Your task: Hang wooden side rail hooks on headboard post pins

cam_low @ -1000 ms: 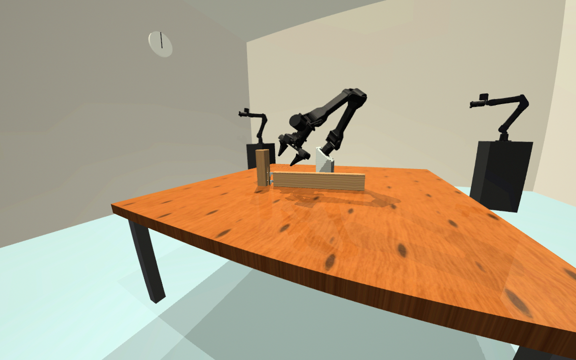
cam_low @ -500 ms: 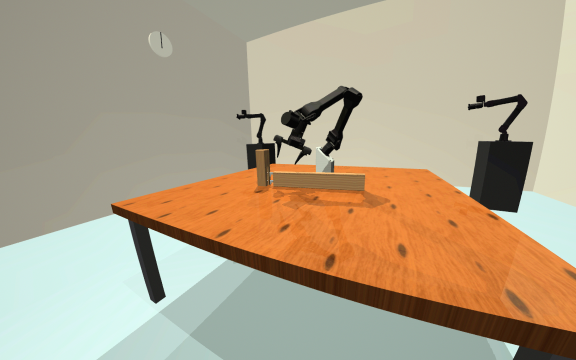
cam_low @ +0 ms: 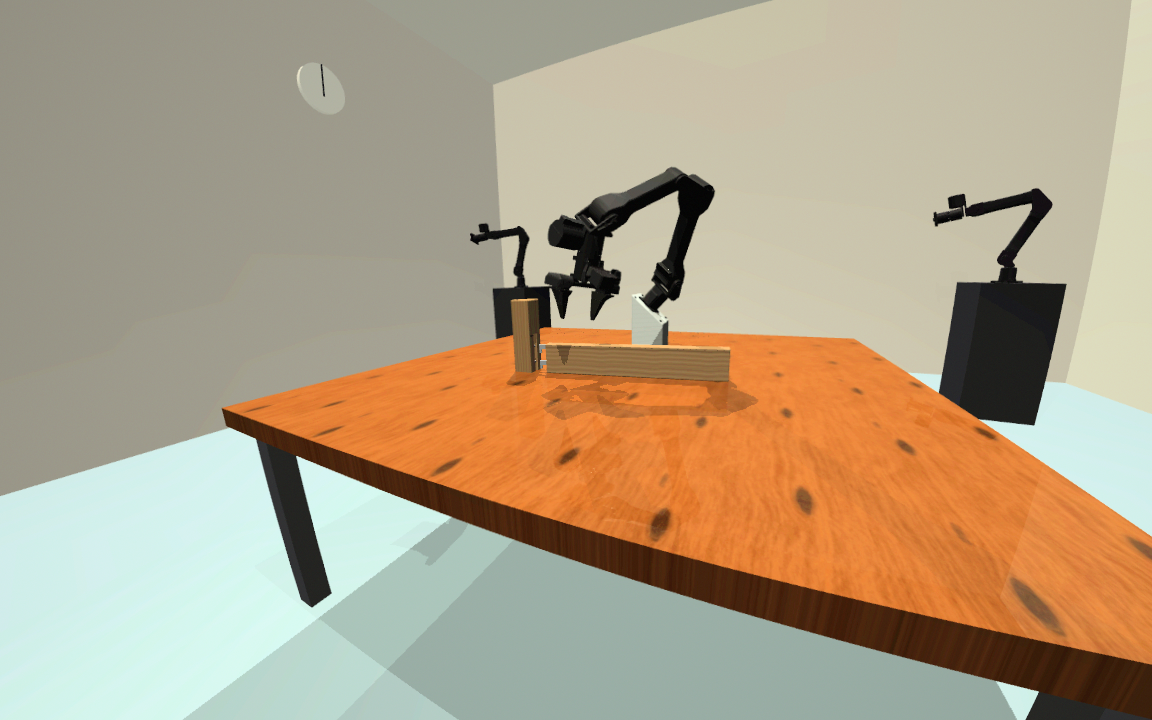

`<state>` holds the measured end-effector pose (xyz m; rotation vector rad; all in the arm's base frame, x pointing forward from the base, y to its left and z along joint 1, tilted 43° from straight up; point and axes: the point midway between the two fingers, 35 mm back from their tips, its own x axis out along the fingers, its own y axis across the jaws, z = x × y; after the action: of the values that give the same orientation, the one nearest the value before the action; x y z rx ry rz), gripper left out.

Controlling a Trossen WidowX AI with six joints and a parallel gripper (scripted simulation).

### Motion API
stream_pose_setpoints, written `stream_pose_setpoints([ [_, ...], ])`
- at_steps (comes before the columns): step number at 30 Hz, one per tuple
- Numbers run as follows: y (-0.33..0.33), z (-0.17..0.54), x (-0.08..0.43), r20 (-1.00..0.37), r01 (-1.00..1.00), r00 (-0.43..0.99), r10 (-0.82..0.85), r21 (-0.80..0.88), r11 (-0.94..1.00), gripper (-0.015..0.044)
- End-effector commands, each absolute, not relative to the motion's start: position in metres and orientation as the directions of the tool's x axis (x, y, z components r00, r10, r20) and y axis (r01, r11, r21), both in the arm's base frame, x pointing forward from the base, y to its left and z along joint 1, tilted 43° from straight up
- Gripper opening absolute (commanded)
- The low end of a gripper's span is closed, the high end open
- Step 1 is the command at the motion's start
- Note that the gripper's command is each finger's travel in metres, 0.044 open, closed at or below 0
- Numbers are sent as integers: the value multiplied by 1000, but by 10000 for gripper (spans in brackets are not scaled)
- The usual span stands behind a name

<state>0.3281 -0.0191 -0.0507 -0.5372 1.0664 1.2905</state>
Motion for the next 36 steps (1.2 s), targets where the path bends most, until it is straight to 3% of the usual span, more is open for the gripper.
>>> stream_pose_setpoints([
  [1, -15, -37, 340, -739, -959, -139, 659, -66, -277, 440],
  [36, 19, -74, 333, -738, -959, -139, 660, -67, -277, 440],
])
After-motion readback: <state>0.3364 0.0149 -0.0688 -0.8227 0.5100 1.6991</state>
